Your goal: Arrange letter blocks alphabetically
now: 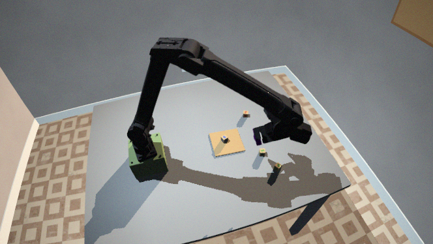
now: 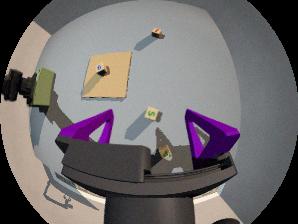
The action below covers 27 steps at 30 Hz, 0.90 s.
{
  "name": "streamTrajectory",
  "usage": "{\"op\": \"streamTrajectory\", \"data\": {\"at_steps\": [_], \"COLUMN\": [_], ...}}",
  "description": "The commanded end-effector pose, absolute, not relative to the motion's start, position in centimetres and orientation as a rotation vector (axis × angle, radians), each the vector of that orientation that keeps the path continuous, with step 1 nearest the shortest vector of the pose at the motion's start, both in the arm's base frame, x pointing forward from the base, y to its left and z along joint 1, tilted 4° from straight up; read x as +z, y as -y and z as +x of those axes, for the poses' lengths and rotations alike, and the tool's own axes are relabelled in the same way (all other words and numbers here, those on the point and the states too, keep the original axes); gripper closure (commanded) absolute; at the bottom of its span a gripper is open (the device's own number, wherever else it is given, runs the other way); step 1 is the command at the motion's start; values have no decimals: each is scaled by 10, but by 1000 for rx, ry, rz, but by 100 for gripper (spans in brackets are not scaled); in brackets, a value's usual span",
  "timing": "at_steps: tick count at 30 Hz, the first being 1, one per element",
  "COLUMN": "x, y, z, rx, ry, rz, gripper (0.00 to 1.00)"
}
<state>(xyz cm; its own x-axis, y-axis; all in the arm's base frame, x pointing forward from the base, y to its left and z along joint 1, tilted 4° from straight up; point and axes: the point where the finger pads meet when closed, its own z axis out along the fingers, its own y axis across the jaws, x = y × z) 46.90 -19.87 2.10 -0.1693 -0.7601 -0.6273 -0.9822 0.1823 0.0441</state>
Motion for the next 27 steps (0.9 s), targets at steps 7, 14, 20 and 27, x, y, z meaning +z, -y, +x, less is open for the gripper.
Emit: {"op": "streamTrajectory", "data": {"at_steps": [7, 14, 20, 27], "x": [46, 38, 37, 39], "y": [211, 244, 256, 289], "z": [490, 483, 484, 487], "rx": [547, 442, 408, 318], "ry": [-1964, -2194, -2247, -2356], "rz": [-1660, -1344, -1249, -948], "gripper": [0, 0, 0, 0]}}
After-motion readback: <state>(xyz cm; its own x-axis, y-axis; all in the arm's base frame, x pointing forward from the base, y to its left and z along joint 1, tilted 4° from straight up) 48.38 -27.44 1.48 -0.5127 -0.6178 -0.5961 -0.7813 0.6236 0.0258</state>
